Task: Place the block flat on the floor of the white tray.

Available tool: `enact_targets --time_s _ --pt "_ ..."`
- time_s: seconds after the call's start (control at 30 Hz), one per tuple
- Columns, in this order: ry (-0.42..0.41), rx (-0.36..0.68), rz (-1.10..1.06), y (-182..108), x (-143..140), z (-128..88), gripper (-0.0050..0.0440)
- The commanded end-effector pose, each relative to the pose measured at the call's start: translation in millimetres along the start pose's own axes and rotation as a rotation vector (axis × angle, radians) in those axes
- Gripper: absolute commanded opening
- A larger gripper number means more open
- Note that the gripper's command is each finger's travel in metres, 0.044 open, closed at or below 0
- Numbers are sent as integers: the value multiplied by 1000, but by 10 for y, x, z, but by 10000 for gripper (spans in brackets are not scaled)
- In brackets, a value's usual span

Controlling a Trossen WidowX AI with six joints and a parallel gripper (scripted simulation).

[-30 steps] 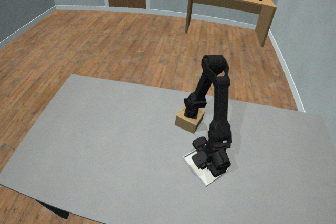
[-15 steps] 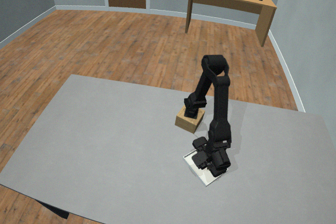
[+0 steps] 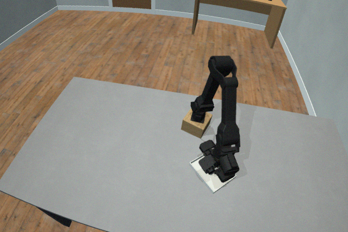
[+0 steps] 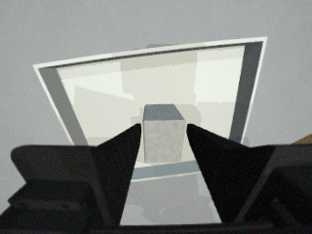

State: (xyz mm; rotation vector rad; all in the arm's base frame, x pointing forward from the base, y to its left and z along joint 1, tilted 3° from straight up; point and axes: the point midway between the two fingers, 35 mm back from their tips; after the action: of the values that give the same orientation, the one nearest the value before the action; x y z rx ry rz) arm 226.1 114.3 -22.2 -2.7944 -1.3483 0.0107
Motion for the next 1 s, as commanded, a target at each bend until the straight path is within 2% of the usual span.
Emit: enact_targets --time_s 0.0,0.13,0.5,0.97 --pt "33 -20 0 36 68 -191 227" --pt "33 -20 0 35 66 -258 227" --pt "33 -20 0 28 54 -612 227" --pt "33 -20 0 27 52 -667 227"
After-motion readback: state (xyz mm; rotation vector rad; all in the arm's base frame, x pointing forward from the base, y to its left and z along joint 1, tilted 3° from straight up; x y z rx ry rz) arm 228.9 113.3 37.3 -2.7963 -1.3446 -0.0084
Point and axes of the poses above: the point midway between the two fingers, 35 mm back from their tips, its own z axis out along the fingers, its own x axis across the jaws, y = z × x, and after that the axes turned 11 degrees about -z, right-handed
